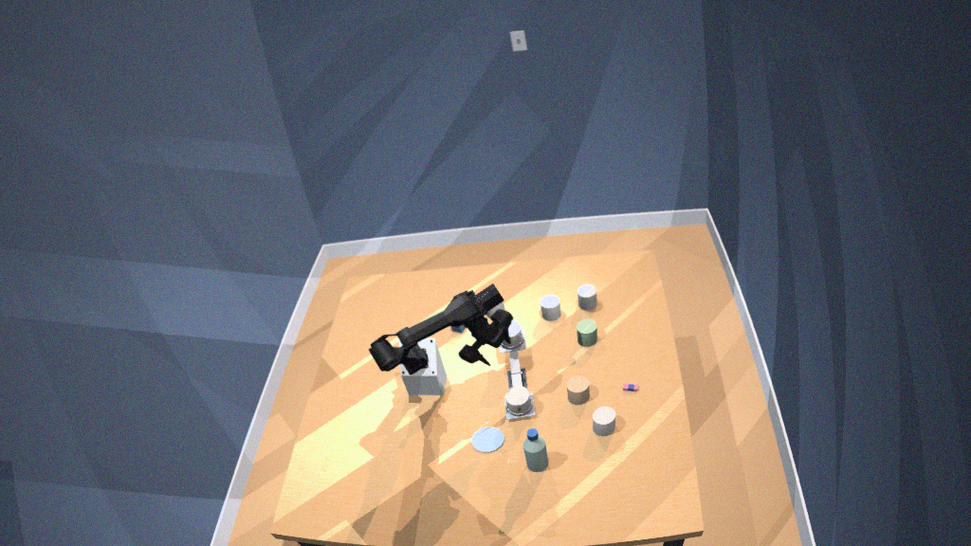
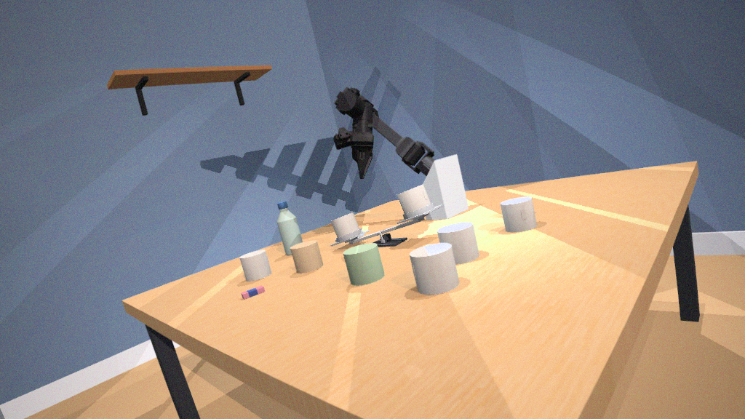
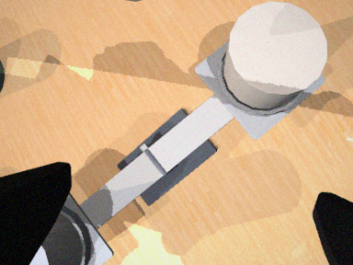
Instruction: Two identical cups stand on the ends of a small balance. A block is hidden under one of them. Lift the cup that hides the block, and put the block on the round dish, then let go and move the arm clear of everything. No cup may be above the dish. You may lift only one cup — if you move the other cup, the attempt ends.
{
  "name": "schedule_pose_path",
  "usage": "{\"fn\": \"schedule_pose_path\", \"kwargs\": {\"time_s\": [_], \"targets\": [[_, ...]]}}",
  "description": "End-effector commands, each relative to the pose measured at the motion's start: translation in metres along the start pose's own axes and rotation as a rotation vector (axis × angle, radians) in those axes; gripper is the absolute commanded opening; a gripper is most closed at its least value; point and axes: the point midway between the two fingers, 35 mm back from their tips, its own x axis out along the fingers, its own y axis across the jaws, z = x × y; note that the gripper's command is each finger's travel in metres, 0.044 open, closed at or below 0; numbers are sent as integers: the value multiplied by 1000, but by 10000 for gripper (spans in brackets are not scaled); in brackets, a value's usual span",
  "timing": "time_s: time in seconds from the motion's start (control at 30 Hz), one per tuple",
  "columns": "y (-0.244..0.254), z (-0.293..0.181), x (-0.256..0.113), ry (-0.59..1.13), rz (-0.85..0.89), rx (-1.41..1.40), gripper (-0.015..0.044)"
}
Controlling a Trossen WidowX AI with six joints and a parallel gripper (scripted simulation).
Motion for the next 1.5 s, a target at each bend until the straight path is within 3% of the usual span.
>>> {"fn": "schedule_pose_path", "kwargs": {"time_s": [0.0,0.67,1.47], "targets": [[-2,14,11,37,-42,123,440],[-38,71,83,159,-304,711,440],[-44,64,115,159,-306,717,440]]}}
